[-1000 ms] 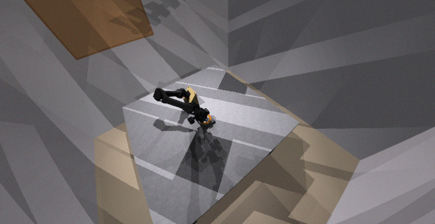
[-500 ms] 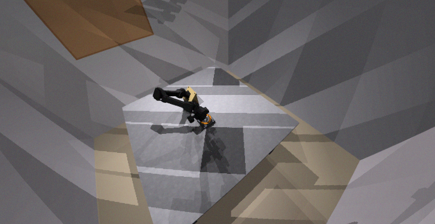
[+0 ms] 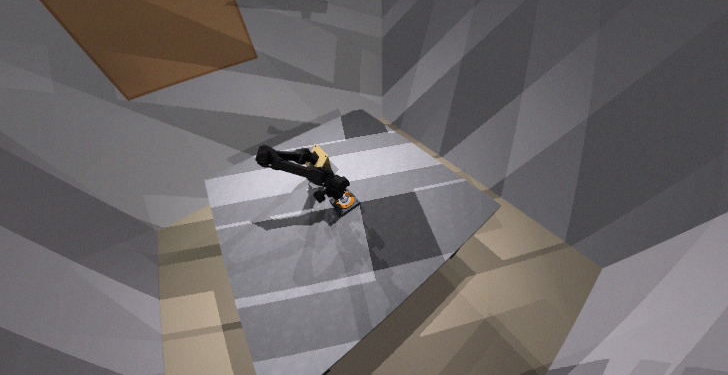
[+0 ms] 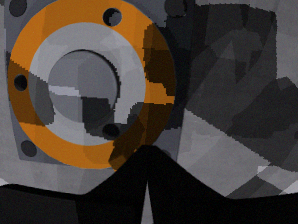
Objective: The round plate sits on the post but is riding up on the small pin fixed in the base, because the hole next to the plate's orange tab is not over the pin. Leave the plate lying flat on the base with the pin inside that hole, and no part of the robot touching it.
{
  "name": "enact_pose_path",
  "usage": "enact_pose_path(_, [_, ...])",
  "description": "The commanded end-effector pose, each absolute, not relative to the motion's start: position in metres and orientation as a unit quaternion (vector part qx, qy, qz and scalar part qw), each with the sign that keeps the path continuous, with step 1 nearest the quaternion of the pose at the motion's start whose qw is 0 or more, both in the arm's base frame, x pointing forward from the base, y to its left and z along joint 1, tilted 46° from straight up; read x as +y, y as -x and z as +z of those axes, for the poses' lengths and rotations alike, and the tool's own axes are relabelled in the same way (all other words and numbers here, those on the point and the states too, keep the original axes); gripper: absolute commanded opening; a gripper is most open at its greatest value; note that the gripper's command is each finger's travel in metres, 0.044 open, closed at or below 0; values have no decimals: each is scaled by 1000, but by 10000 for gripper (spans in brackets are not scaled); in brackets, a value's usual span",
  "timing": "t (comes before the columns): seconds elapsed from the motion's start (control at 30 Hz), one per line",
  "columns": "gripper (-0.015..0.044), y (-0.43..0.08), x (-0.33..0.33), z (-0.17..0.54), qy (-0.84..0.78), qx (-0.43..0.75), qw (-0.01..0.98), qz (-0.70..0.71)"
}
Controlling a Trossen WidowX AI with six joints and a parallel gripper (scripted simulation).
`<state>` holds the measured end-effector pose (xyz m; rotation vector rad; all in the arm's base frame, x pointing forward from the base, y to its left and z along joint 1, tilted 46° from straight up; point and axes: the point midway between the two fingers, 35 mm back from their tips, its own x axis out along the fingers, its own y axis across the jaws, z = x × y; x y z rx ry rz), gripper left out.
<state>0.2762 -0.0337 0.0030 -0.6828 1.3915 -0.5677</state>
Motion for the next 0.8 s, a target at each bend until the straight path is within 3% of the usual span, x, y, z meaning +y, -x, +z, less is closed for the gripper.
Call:
enact_pose_path(0.0, [0, -270, -31, 0, 301, 622, 677, -252])
enact_pose_path(0.77, [0, -258, -18, -13, 301, 622, 677, -251])
